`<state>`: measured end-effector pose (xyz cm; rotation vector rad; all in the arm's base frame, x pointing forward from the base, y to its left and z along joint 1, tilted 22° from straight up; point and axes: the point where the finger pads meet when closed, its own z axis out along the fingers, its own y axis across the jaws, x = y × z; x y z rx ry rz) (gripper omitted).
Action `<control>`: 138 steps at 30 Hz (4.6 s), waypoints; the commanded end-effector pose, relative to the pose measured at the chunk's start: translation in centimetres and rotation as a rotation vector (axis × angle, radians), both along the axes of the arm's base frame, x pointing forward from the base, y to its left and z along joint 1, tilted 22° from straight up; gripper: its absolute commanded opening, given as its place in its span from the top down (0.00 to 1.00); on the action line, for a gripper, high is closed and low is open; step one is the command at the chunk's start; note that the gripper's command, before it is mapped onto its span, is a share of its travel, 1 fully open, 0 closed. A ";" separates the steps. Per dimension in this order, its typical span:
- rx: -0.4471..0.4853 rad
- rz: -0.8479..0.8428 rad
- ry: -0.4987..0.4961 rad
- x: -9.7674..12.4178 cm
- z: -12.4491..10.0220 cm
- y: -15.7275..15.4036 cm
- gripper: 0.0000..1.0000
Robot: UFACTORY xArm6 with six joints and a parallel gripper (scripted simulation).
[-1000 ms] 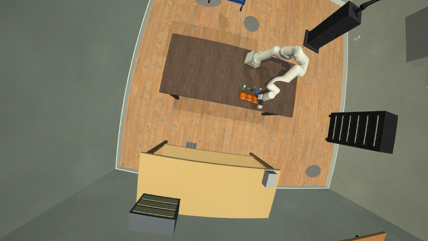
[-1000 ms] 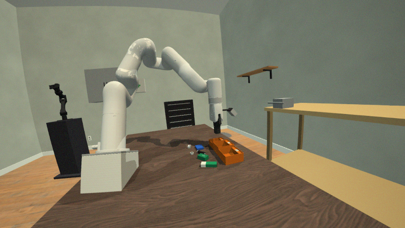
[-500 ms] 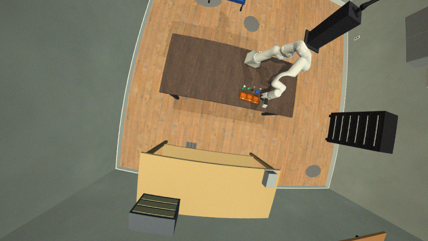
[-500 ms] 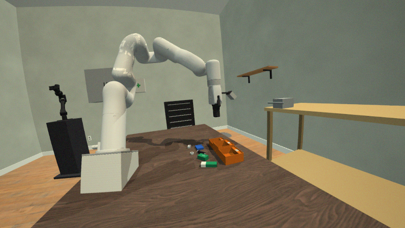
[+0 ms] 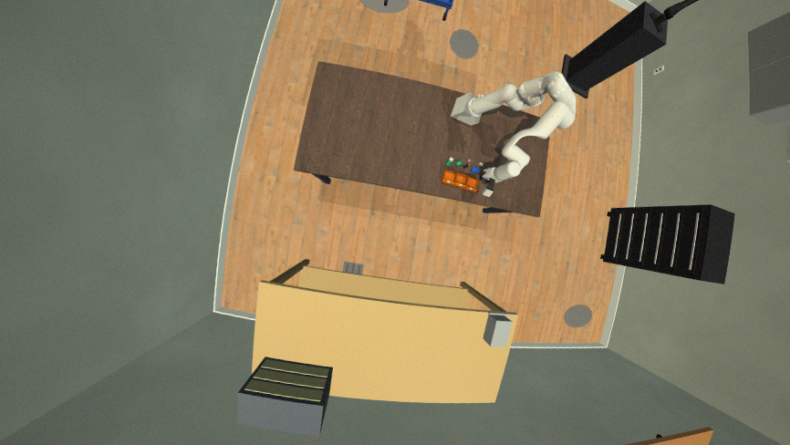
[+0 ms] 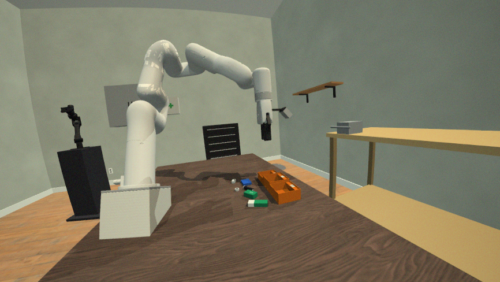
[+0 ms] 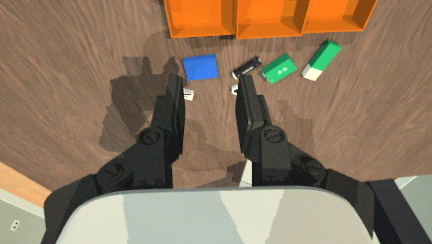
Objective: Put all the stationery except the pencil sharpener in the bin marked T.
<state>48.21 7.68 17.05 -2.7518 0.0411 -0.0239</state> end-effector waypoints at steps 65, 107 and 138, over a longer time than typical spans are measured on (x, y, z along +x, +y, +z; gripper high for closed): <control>0.004 -0.277 0.110 -9.2 -17.8 -12.4 0.62; 0.005 -0.277 0.110 -9.0 -23.9 -9.9 0.62; 0.005 -0.277 0.110 -9.0 -24.6 -9.6 1.00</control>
